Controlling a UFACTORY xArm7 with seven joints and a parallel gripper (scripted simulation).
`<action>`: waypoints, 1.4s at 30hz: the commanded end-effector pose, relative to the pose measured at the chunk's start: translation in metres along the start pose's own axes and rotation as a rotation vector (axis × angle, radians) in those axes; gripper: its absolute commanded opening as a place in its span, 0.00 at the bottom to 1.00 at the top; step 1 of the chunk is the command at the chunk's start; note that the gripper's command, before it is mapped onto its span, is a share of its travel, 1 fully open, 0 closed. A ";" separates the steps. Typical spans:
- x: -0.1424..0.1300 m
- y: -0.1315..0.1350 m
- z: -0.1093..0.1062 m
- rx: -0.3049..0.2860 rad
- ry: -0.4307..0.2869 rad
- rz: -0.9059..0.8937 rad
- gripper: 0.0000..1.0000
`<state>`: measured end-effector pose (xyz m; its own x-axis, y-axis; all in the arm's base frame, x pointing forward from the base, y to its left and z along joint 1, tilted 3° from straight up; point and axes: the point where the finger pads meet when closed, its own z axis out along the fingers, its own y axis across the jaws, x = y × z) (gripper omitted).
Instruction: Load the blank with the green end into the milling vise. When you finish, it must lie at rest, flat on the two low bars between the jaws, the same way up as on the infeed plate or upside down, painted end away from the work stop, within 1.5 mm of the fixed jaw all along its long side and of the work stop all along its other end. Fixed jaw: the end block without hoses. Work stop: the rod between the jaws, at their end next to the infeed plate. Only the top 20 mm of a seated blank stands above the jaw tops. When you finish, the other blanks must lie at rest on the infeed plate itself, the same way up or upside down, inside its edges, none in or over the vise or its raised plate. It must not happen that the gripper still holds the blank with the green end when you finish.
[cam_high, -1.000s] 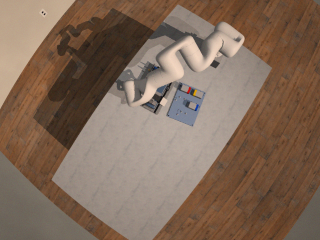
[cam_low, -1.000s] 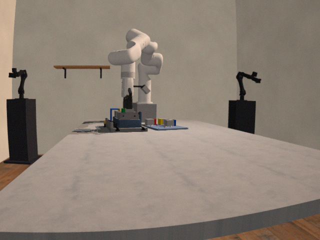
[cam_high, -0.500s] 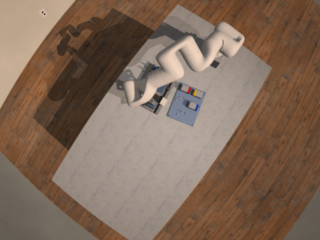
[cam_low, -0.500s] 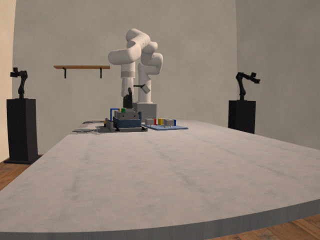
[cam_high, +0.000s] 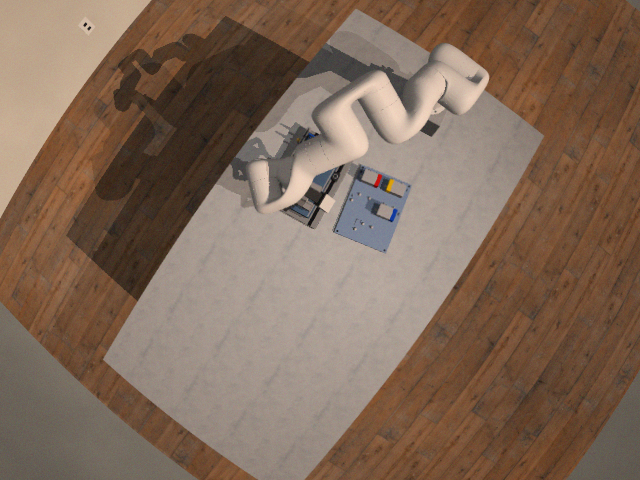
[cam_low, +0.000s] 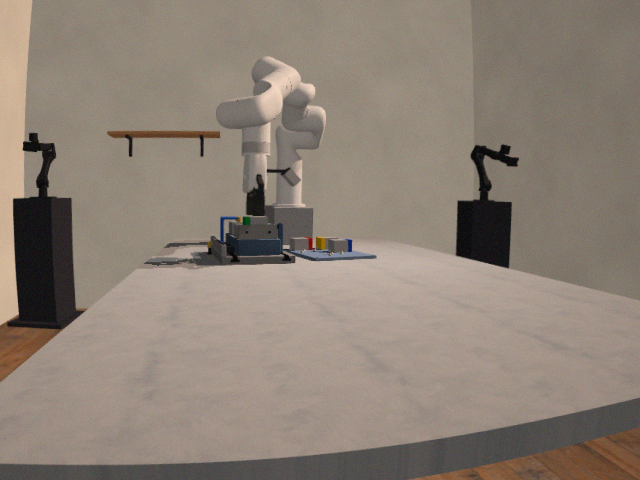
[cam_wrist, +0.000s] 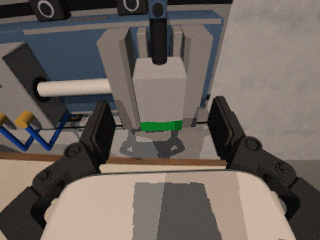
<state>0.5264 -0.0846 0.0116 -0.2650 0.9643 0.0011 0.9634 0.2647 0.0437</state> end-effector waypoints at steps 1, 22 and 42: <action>-0.001 0.001 -0.003 -0.004 -0.002 0.000 1.00; -0.001 0.001 -0.007 -0.004 -0.002 0.000 1.00; -0.001 0.001 -0.011 -0.004 -0.002 0.000 1.00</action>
<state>0.5262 -0.0847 0.0196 -0.2650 0.9643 0.0010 0.9633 0.2647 0.0440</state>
